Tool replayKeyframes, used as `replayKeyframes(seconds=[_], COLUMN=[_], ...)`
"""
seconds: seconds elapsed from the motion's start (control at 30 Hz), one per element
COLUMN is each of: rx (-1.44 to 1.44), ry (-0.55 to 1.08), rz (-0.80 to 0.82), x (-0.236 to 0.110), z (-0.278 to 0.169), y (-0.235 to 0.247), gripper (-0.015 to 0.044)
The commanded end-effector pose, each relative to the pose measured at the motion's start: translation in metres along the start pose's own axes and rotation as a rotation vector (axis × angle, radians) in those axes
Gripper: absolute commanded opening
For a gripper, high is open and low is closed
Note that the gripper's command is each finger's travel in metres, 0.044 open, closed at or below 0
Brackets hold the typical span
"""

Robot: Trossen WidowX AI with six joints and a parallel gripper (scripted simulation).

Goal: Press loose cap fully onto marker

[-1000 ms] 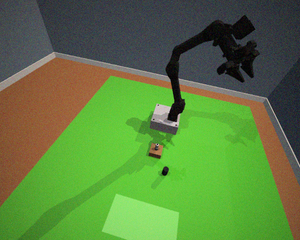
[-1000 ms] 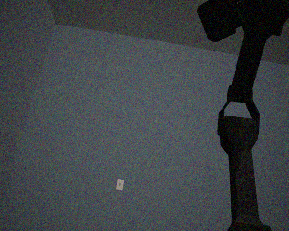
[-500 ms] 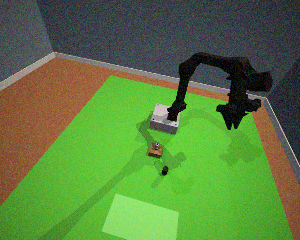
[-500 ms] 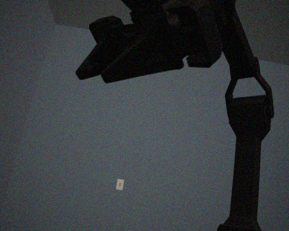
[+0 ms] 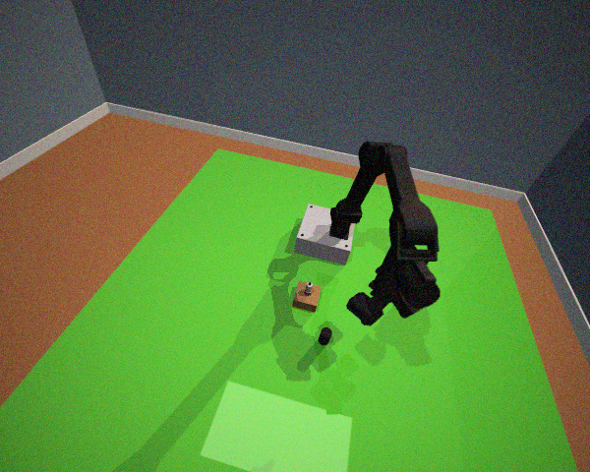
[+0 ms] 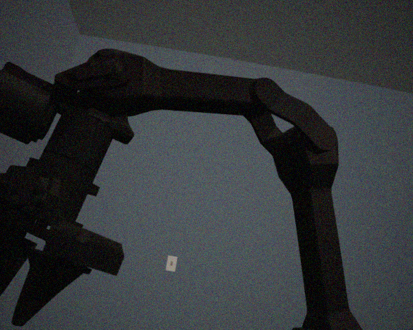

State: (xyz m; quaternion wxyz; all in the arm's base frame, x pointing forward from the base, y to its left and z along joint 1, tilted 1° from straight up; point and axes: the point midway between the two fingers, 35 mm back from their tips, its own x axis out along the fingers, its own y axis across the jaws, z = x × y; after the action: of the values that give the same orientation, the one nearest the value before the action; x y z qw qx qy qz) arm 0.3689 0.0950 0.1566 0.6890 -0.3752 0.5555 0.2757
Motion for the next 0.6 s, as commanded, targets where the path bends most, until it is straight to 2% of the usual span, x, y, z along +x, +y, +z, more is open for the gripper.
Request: replayKeyframes(seconds=[0.0, 0.1, 0.33, 0.47, 0.57], rx=[-0.031, -0.045, -0.046, -0.046, -0.046], ry=[0.054, 0.069, 0.069, 0.07, 0.07], rz=[0.109, 0.185, 0.19, 0.19, 0.19], x=[0.045, 0.072, 0.076, 0.106, 0.108], z=[-0.04, -0.069, -0.071, -0.076, -0.076], y=[-0.024, -0.034, -0.035, -0.025, -0.025], gripper=[0.0251, 0.0251, 0.0251, 0.0251, 0.0251])
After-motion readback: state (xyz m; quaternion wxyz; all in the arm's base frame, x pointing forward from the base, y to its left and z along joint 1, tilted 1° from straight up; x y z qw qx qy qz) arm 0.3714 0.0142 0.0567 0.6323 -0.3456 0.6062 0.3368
